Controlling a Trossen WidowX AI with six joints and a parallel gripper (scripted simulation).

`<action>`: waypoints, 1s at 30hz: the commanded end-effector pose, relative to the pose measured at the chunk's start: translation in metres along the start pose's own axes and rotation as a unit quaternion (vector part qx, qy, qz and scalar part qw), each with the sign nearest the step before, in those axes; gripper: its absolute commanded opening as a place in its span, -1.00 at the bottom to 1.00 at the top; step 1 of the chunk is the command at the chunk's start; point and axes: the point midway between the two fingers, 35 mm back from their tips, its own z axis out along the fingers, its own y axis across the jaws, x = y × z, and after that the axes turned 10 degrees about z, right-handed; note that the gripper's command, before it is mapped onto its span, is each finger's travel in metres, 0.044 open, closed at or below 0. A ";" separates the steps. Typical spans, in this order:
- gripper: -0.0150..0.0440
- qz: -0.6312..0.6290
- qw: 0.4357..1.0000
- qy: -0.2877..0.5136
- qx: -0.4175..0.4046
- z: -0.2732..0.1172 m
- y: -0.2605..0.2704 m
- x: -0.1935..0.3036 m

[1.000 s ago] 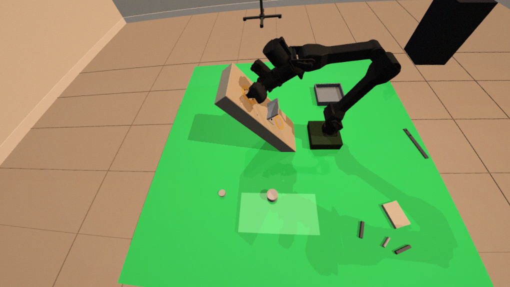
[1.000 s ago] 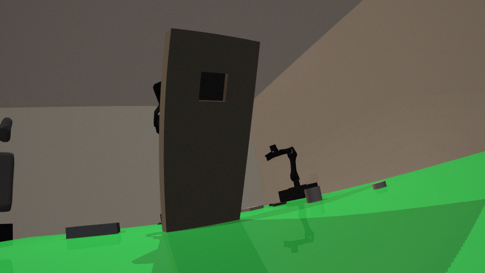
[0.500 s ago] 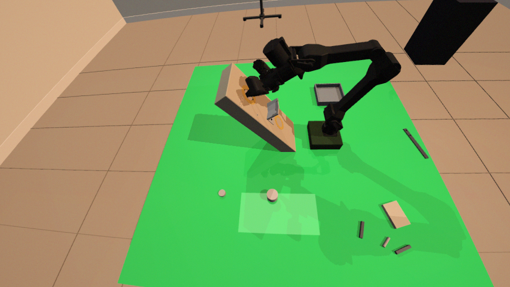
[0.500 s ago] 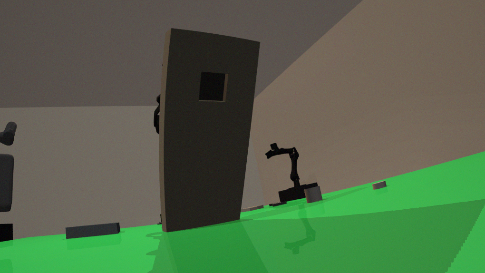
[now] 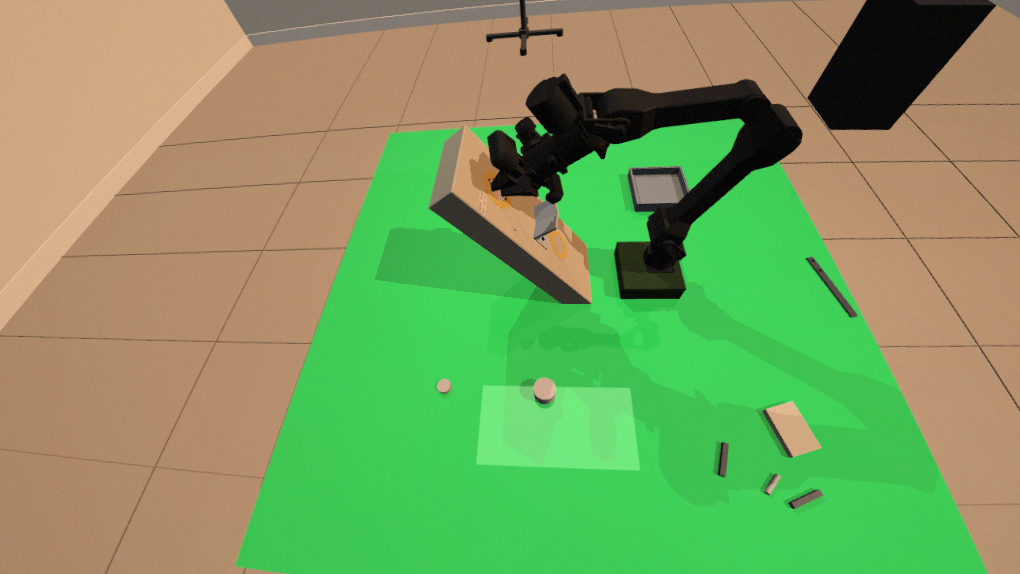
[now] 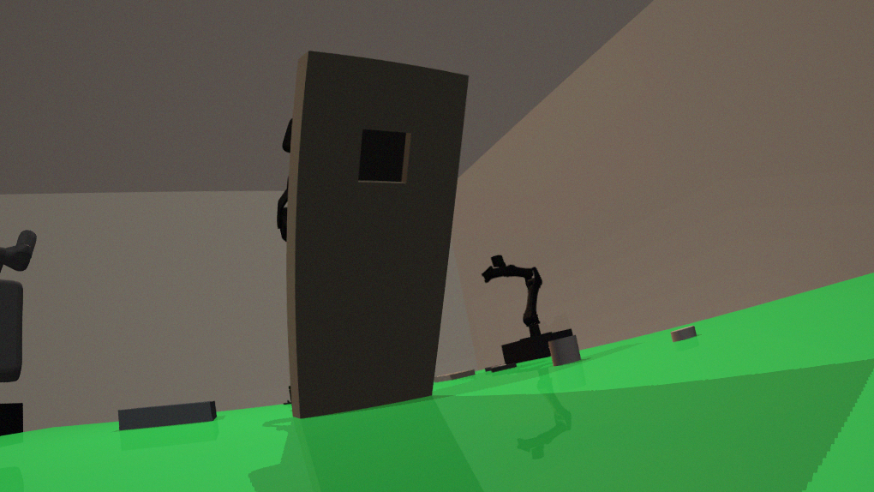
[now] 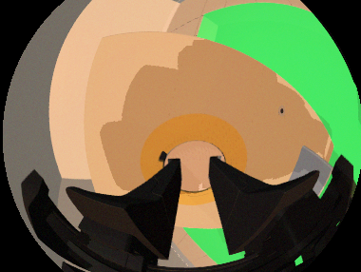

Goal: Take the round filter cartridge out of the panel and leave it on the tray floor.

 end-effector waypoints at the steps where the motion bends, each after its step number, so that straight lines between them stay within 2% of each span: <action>1: -0.49 0.069 0.998 0.002 -0.001 0.005 0.001 0.001; 16: -0.49 0.324 0.946 0.002 -0.001 0.006 0.001 0.001; 22: -0.49 0.272 0.962 0.002 -0.001 0.007 0.001 0.001; 30: -0.49 0.270 0.963 0.002 -0.001 0.007 0.001 0.001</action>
